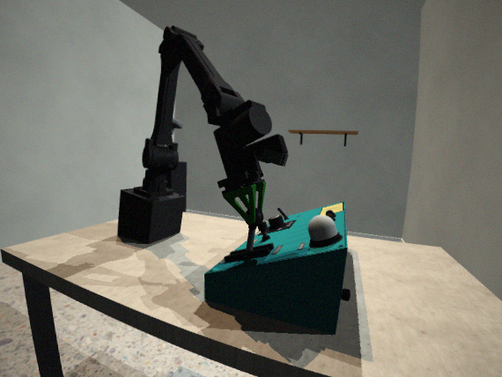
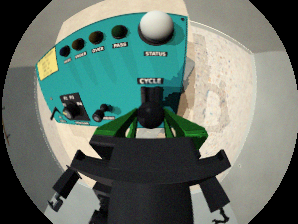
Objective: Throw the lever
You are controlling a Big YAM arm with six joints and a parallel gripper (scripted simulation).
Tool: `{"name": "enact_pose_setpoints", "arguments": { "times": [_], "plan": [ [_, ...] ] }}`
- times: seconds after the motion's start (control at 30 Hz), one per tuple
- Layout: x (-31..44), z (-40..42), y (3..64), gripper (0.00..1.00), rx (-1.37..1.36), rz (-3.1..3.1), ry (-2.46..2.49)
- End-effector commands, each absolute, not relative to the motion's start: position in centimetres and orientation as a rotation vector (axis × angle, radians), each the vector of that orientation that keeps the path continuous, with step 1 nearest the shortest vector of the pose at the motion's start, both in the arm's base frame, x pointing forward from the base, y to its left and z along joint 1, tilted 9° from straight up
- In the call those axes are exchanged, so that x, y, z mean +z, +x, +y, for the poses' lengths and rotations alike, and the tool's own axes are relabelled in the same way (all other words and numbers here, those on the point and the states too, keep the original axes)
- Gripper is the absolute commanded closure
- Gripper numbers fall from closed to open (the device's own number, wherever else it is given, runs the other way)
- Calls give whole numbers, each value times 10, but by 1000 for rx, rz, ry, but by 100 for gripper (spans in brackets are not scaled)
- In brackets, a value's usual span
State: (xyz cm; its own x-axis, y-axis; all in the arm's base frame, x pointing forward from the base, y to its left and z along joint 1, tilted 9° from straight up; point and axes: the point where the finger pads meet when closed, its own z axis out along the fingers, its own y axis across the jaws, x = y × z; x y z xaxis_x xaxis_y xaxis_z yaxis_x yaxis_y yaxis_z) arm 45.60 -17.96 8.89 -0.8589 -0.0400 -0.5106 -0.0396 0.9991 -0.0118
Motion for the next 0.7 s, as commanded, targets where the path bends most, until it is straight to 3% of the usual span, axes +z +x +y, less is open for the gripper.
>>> {"name": "enact_pose_setpoints", "arguments": {
  "times": [0.0, 0.5, 0.53, 0.67],
  "plan": [
    [104, -181, 475, 100, -10, 2573, -69],
    [104, -181, 475, 100, -10, 2572, -69],
    [104, -181, 475, 30, -10, 2572, -69],
    [104, -182, 475, 30, -11, 2572, -68]
  ]
}}
